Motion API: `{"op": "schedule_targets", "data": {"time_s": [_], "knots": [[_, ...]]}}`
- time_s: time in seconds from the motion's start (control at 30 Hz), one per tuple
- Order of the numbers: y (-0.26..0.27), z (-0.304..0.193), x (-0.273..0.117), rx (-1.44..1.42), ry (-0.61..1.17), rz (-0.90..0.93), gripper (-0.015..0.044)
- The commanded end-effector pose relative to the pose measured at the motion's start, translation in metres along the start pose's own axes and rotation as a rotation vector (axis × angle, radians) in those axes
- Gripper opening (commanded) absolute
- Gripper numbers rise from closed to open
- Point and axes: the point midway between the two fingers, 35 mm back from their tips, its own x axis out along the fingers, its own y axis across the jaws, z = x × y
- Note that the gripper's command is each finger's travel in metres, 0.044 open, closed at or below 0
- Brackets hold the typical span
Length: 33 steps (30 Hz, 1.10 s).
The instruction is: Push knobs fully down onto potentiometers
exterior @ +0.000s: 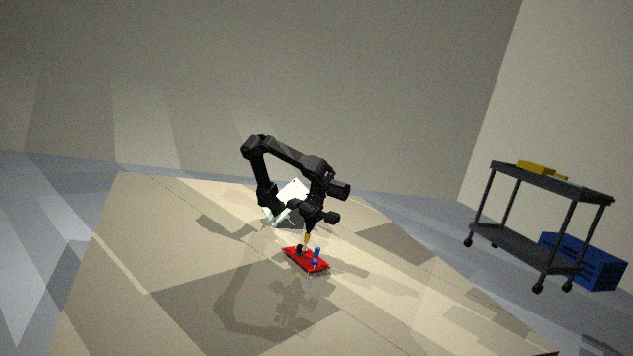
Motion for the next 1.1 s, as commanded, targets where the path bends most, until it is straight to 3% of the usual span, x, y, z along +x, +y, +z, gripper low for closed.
{"op": "schedule_targets", "data": {"time_s": [0.0, 1.07], "knots": [[0.000, 0.001, 0.005, 0.002, -0.003, -0.004, 0.0000], [0.000, 0.002, 0.020, 0.002, -0.004, -0.004, 0.0000]]}}
